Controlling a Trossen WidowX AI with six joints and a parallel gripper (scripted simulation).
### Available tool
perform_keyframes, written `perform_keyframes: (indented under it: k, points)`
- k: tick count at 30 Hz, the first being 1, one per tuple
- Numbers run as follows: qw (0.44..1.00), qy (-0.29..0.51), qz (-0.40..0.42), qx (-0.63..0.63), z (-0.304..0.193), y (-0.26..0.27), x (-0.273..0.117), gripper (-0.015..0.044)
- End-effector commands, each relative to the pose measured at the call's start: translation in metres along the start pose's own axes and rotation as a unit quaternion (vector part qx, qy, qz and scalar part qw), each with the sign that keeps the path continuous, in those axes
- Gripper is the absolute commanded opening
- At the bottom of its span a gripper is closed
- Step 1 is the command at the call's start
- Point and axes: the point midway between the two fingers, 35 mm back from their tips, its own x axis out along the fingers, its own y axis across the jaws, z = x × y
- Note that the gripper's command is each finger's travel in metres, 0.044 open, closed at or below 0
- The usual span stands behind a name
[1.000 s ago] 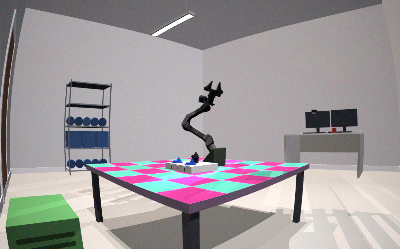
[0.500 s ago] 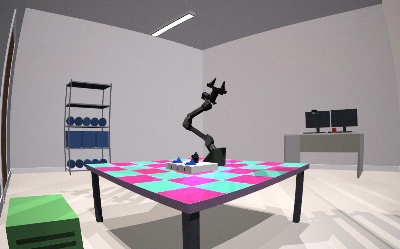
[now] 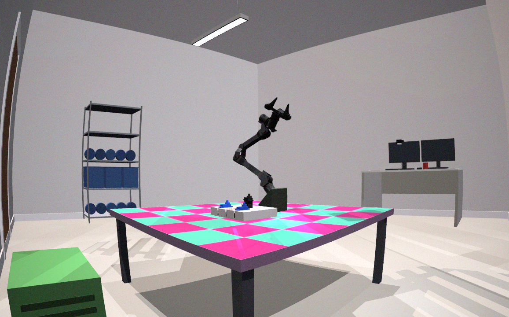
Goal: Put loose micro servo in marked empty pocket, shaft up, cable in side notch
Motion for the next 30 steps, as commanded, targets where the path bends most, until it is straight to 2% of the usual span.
perform_keyframes:
  k: [1, 15, 30]
  points:
    - [0.999, 0.027, 0.019, 0.029, -0.018, 0.014, 0.007, 0.0440]
    - [0.975, 0.151, 0.053, 0.153, -0.097, 0.046, 0.019, 0.0440]
    - [0.902, 0.296, 0.046, 0.309, -0.182, 0.080, 0.012, 0.0440]
